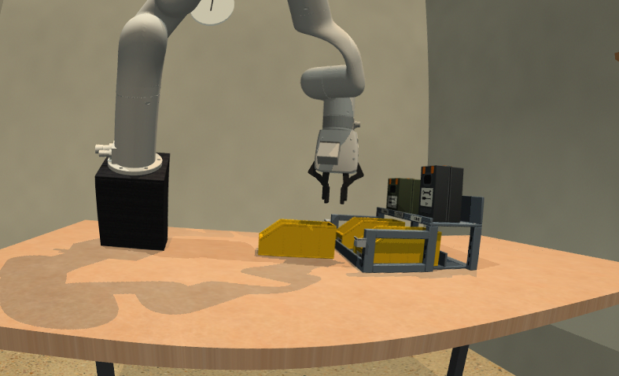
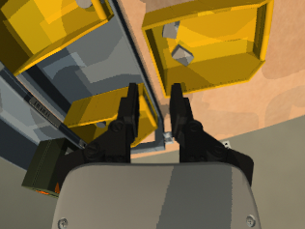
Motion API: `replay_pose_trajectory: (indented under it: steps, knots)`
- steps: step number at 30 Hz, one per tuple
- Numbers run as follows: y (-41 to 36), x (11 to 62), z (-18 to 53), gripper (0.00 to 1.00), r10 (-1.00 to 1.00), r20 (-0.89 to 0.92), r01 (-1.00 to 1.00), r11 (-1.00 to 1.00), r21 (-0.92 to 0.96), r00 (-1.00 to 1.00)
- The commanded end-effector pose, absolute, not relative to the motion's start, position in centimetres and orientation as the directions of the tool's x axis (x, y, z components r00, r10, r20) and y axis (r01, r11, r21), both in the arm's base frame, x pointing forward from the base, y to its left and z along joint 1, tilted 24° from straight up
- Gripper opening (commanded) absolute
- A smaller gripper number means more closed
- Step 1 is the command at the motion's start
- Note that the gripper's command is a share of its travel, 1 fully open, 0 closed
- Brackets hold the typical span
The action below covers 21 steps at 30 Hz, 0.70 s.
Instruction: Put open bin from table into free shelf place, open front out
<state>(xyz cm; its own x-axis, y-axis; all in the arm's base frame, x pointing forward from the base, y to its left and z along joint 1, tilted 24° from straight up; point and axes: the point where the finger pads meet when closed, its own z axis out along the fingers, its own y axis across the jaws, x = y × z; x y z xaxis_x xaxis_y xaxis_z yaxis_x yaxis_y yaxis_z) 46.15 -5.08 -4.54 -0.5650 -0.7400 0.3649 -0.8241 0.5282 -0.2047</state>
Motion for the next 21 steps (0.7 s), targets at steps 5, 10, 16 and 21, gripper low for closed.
replay_pose_trajectory:
  steps: [5,10,16,21]
  knots:
    - [-5.02,46.32,-4.41,0.33,-0.753,0.365,-0.836,0.514,-0.193,-0.548]
    - [-4.94,46.27,-4.42,0.33,-0.842,0.397,-0.930,0.350,-0.113,-0.365]
    - [-4.91,46.26,-4.43,0.33,-0.859,0.402,-0.948,0.306,-0.092,-0.316]
    - [-4.91,46.26,-4.43,0.33,-0.859,0.402,-0.948,0.306,-0.092,-0.316]
